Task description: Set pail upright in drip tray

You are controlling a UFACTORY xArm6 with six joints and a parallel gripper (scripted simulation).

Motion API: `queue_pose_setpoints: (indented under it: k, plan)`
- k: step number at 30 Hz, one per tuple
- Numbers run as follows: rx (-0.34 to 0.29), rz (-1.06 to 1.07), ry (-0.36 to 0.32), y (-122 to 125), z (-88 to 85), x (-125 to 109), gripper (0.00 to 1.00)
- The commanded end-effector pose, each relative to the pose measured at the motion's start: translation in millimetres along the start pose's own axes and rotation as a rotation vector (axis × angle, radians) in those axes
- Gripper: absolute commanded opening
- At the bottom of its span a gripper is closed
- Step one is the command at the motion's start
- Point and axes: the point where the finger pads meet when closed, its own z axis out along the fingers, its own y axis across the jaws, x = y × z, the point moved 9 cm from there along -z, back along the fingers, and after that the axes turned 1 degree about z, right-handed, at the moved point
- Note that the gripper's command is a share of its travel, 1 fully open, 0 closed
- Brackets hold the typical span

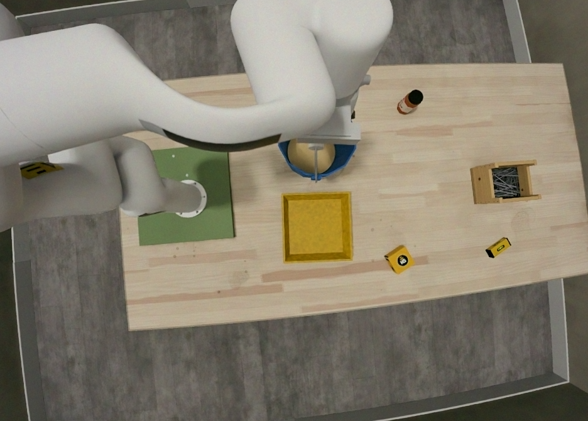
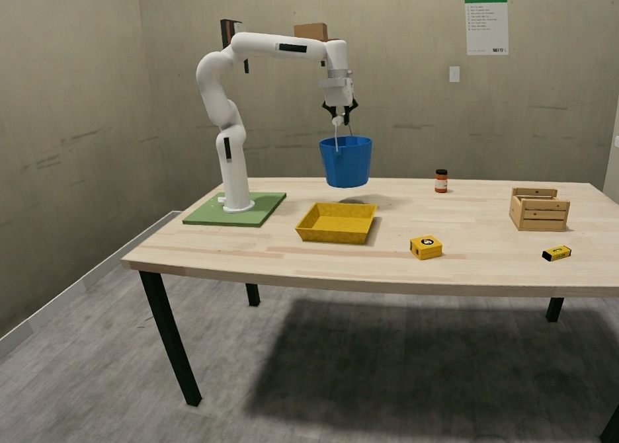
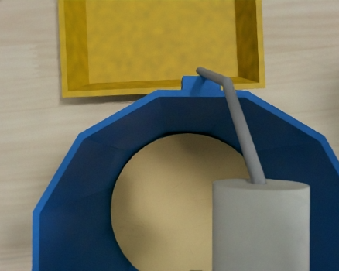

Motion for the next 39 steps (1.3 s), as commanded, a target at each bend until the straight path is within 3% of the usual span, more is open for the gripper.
queue_pose_setpoints:
  k: [1,39]
  plan:
    - [0.005,0.0,-0.002,-1.8,-1.9,9.5,0.0]
    - [0.005,0.0,-0.001,-15.8,-1.8,103.1,0.0]
